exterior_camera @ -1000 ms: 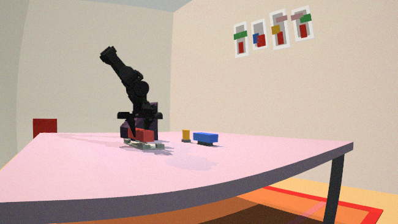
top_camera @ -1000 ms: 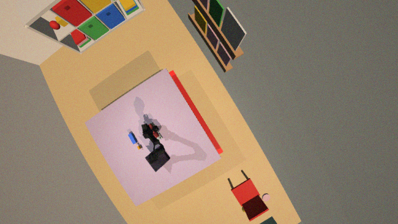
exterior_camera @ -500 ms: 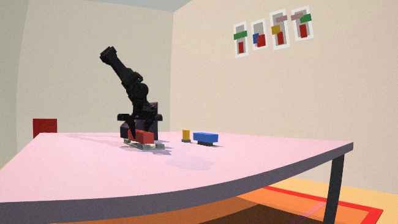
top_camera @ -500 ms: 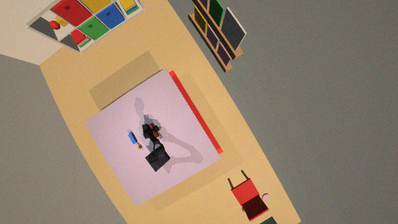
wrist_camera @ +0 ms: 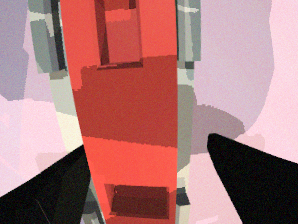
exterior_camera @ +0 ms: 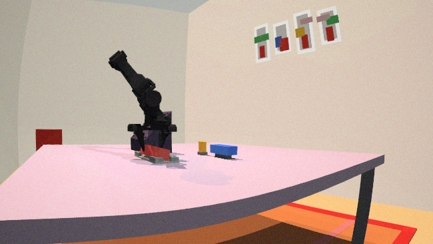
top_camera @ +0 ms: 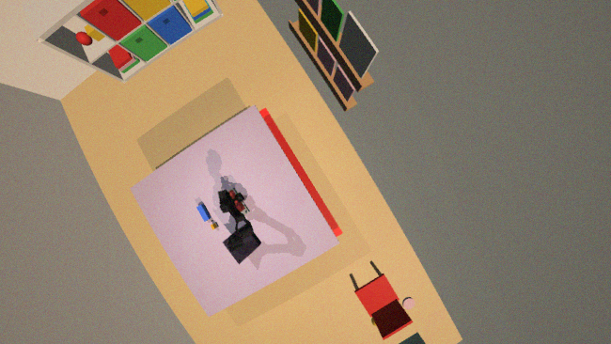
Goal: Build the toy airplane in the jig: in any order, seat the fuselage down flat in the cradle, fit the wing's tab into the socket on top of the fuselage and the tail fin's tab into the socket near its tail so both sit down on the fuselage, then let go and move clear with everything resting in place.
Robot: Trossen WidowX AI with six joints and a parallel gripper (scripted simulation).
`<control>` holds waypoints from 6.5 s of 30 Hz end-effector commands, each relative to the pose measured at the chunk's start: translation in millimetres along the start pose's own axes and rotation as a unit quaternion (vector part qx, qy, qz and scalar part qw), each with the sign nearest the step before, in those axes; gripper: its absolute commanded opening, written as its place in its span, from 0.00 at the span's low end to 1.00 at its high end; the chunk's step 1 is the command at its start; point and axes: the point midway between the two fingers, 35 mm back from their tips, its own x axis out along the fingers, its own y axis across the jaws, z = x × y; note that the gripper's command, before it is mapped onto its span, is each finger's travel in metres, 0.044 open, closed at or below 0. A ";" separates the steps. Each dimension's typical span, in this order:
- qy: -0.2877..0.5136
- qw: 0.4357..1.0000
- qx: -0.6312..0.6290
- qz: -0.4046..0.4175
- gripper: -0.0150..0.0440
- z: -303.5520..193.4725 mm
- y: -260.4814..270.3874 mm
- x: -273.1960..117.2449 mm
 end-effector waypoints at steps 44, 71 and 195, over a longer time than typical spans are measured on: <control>-0.001 0.999 0.036 0.018 1.00 73.4 236.9 -102.9; -0.002 0.999 0.037 0.010 1.00 66.2 279.5 -38.4; 0.007 0.964 0.265 0.029 0.25 70.5 176.6 -112.8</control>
